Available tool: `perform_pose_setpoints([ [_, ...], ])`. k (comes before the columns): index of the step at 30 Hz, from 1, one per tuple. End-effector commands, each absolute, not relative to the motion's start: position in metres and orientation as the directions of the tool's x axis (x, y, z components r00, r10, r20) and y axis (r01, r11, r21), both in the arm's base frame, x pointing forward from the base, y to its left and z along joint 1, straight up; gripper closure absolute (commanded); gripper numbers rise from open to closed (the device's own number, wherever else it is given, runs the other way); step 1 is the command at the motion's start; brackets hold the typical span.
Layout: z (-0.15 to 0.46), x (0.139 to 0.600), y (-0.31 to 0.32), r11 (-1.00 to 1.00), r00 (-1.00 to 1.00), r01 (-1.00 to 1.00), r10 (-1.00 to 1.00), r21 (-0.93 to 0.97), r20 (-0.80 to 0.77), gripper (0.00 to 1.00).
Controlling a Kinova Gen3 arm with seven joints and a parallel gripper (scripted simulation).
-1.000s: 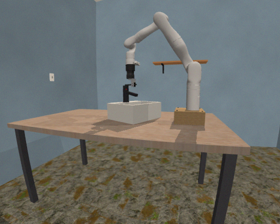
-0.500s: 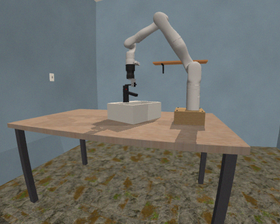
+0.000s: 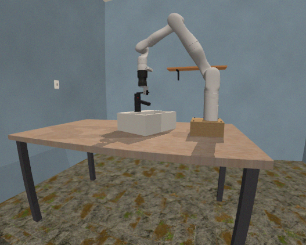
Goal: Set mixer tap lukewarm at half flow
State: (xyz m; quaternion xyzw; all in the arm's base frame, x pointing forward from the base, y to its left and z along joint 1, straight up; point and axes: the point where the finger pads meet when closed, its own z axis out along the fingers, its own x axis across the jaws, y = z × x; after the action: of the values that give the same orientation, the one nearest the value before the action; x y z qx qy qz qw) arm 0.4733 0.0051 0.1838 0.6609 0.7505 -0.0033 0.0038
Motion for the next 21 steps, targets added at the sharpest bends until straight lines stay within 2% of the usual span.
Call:
perform_pose_setpoints([
  [1,0.182,0.475,0.01,0.093,-0.093,0.996,0.996,0.007,-0.006,1.0],
  [21,0.182,0.477,0.03,-0.186,0.186,0.982,0.982,0.007,-0.004,1.0],
])
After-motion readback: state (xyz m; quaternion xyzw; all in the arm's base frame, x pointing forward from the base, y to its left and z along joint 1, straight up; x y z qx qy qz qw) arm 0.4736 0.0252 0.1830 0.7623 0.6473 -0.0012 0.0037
